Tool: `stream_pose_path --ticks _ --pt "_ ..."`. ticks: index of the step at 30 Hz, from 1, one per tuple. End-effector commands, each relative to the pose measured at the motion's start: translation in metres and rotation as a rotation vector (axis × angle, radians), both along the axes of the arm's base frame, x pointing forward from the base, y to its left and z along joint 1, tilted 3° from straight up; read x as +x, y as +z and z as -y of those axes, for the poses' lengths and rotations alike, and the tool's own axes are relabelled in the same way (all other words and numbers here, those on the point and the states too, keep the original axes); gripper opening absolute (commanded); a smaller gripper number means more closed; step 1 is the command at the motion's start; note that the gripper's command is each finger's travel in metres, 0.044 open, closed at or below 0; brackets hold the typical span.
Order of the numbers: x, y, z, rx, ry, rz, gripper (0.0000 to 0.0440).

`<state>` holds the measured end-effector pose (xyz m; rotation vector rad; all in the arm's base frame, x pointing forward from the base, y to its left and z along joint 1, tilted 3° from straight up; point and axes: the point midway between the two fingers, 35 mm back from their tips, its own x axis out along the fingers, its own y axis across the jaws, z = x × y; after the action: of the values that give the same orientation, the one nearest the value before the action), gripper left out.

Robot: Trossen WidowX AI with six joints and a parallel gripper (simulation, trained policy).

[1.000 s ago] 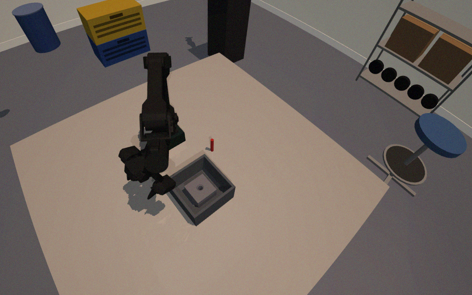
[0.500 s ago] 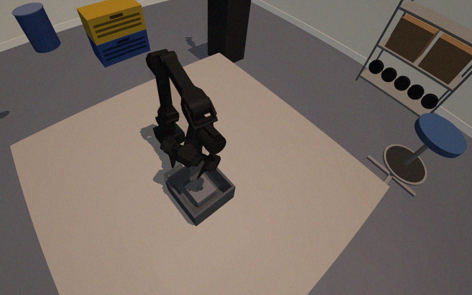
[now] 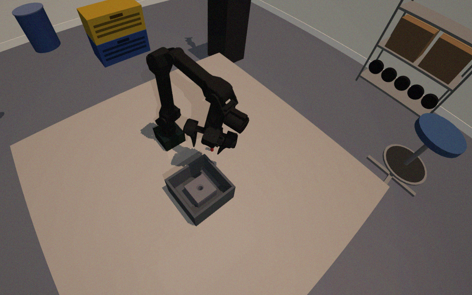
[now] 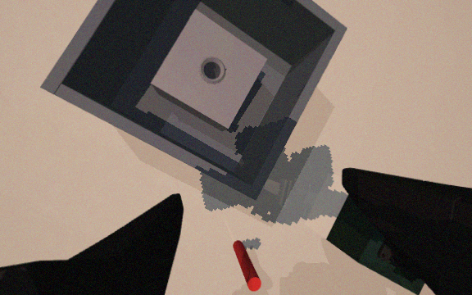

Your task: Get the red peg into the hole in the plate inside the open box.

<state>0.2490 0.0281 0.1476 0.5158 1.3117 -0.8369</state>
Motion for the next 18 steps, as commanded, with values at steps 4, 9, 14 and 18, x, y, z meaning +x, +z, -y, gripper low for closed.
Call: stream_pose_path --ticks 4,9,14,18 --pt "-0.025 -0.012 -0.031 0.030 0.012 -0.073 0.0440" --pt "-0.044 -0.025 -0.053 0.041 0.027 -0.127 0.0440" --pt "-0.058 -0.041 -0.069 0.043 0.045 -0.159 0.0440" --pt "-0.064 -0.056 -0.078 0.041 0.062 -0.167 0.0440"
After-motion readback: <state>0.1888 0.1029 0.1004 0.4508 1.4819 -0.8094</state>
